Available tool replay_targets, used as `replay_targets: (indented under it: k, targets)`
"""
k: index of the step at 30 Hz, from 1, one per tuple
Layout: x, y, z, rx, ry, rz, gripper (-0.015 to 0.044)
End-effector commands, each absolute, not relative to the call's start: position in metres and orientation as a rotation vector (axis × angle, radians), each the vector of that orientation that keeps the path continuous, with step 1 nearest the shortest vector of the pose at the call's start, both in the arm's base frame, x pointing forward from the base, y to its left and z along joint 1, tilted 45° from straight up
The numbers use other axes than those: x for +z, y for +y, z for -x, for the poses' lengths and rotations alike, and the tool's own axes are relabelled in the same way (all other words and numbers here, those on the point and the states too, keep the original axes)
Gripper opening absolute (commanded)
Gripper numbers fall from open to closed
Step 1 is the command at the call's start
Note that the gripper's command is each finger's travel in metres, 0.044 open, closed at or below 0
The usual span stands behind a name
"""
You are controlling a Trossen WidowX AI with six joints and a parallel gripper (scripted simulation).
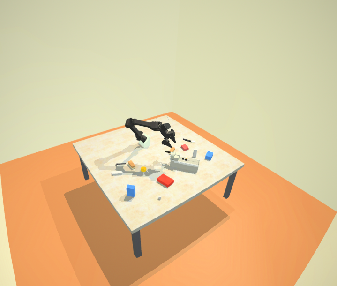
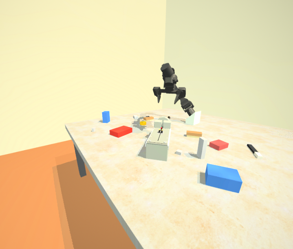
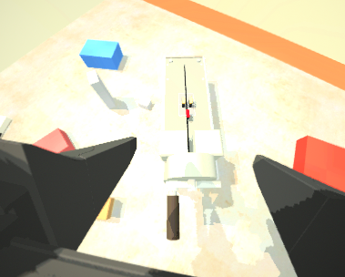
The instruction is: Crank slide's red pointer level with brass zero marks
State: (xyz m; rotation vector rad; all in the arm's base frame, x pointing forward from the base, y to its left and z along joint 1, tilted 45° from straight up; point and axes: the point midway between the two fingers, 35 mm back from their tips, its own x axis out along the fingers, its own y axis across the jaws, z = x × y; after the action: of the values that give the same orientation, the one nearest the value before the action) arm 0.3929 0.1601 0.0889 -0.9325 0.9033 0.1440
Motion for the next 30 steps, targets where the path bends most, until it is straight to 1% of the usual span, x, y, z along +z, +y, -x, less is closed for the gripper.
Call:
replay_targets:
  k: [1,6,12,24,30]
  targets:
    - [0.091,0.151,-0.371,0.235,0.927,0.962,0.044]
    - [0.093,0.145,-0.353,0.31,0.938,0.982,0.044]
    - [0.091,0.143,-0.354,0.31,0.938,0.982,0.044]
    - [0.054,0.106,-0.356,0.309,0.937,0.984,0.044]
    - [0.05,0.103,-0.356,0.308,0.937,0.984,0.044]
